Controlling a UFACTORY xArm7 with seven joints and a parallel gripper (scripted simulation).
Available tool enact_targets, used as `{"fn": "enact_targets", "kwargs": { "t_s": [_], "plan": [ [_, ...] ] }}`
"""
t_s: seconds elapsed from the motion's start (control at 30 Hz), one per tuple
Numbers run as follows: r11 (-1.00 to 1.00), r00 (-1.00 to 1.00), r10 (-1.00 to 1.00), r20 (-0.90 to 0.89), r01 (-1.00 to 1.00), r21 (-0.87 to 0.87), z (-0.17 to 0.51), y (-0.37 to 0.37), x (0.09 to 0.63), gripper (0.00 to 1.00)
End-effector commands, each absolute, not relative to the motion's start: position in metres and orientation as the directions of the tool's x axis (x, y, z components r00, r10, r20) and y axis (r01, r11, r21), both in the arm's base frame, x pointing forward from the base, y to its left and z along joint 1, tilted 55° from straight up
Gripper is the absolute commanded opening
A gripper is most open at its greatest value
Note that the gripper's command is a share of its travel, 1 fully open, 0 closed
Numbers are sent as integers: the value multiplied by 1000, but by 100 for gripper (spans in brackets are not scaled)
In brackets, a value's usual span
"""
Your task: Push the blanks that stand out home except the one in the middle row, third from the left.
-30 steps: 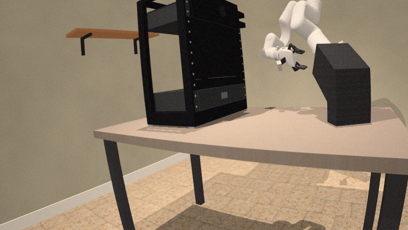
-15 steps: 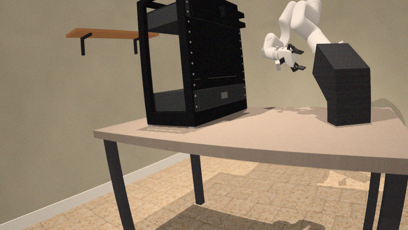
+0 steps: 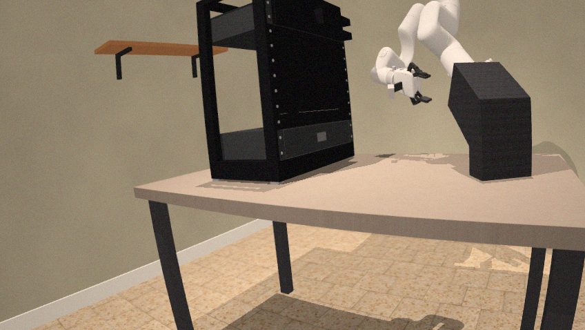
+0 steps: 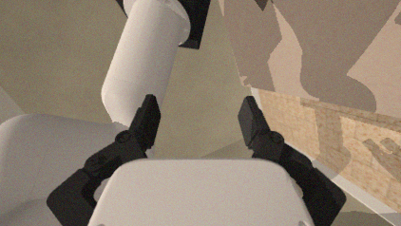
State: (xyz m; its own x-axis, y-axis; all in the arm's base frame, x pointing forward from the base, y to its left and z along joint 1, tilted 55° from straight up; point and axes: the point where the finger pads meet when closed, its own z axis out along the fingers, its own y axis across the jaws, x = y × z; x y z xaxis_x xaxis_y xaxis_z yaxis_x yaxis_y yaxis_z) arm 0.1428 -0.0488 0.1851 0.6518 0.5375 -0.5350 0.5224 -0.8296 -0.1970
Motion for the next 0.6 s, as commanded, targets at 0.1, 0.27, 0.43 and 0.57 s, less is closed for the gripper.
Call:
{"fn": "enact_targets", "kwargs": {
  "t_s": [0.1, 0.27, 0.43, 0.57],
  "plan": [
    [-766, 623, 631, -463, 594, -245, 170, -26, 160, 100],
    [-707, 592, 701, -398, 649, -281, 158, -4, 173, 100],
    [-666, 568, 743, -353, 683, -302, 150, 11, 181, 100],
    [-604, 532, 796, -288, 727, -326, 139, 34, 190, 100]
  ]
}}
